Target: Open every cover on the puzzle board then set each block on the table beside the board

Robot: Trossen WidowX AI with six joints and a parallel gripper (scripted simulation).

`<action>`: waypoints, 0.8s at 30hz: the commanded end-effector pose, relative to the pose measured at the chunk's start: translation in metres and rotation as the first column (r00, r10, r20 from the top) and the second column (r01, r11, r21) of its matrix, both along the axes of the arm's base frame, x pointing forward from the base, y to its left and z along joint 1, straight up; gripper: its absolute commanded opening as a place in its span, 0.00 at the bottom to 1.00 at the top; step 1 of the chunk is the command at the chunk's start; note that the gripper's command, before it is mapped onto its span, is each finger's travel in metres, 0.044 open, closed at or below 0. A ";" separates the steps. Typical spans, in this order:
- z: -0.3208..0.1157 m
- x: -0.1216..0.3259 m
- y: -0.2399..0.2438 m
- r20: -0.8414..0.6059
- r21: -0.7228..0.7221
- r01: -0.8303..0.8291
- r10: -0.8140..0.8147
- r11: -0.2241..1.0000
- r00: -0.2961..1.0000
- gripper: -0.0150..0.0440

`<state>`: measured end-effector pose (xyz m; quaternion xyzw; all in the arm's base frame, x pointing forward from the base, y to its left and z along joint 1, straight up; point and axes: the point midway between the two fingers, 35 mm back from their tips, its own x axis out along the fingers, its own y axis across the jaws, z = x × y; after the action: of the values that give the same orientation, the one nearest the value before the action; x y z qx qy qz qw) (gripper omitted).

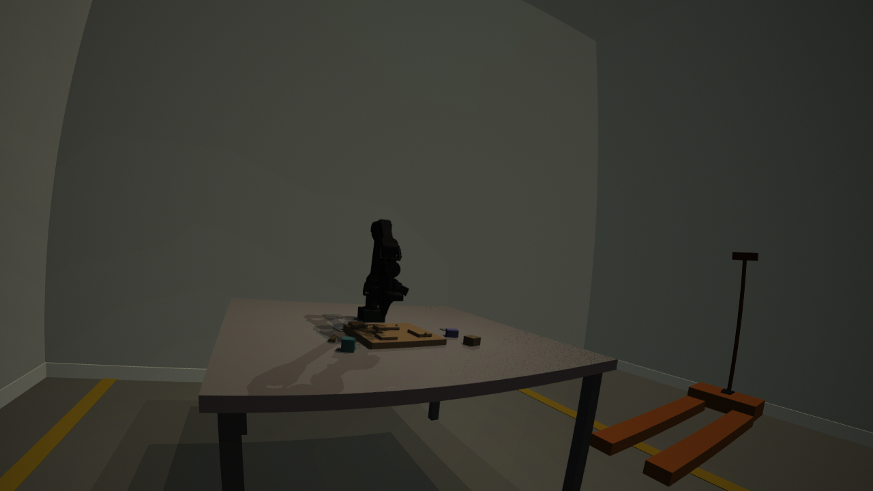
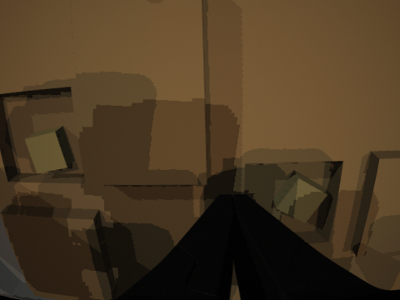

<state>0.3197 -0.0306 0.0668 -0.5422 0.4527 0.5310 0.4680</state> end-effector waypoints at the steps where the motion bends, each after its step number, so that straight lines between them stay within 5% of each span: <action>1: -0.005 0.000 -0.001 -0.001 -0.004 -0.007 0.007 1.000 1.000 0.25; 24: -0.028 0.002 -0.001 -0.001 -0.004 -0.007 0.007 1.000 1.000 0.25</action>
<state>0.3232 -0.0310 0.0443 -0.5434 0.4520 0.5298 0.4687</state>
